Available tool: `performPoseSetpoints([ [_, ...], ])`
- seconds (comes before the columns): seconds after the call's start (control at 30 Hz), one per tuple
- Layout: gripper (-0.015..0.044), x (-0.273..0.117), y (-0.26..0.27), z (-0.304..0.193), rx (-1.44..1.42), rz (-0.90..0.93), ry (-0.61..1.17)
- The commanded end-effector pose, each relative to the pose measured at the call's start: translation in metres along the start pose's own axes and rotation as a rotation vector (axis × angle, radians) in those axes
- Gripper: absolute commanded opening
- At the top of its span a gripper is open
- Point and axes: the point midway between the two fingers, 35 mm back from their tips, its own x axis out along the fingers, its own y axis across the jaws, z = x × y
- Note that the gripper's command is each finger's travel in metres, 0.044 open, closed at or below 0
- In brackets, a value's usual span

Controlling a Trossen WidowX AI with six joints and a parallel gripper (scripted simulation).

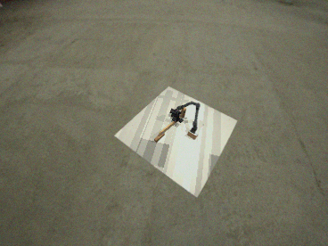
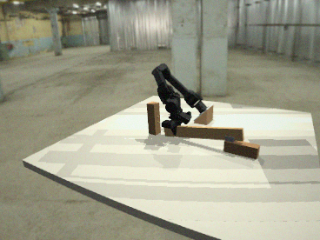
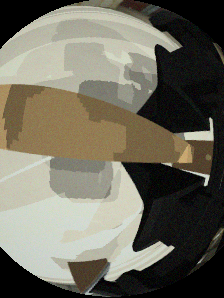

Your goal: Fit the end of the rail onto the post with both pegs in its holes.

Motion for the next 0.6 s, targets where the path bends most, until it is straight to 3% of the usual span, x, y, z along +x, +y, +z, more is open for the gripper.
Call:
performPoseSetpoints([
  [0.0,0.0026,0.0004,-0.0005,-0.0008,-0.001,-0.003,0.005],
  [0.07,0.0000,0.0004,-0.0005,-0.0008,-0.001,-0.003,0.005],
  [0.57,0.0000,-0.0017,0.0000,0.0002,-0.001,-0.003,0.005],
])
